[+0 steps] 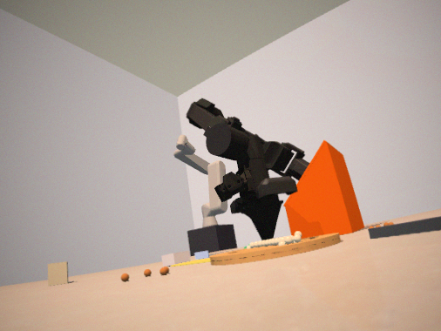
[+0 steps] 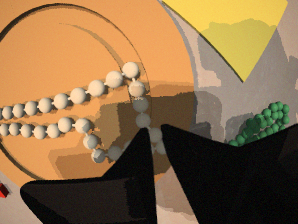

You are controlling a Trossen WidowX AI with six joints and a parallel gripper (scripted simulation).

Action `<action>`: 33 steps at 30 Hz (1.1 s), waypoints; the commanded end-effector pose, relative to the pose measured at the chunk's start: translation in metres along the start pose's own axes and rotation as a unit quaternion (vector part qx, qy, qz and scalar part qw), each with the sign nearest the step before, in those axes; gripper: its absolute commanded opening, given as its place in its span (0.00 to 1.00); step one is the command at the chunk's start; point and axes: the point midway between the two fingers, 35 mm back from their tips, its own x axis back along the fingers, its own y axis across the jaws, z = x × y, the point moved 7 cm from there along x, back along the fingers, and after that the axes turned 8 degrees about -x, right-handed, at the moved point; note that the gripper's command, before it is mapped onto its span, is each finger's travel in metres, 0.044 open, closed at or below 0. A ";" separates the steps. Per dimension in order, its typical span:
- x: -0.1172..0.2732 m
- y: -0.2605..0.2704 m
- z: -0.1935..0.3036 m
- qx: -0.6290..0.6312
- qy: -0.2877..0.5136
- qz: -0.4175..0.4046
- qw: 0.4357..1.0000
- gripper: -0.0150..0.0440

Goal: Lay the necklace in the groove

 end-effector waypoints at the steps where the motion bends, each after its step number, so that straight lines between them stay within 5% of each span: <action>1: 0.000 0.000 0.000 0.000 0.000 0.000 1.000 0.25; 33: 0.006 0.011 0.004 0.003 0.001 0.001 1.000 0.25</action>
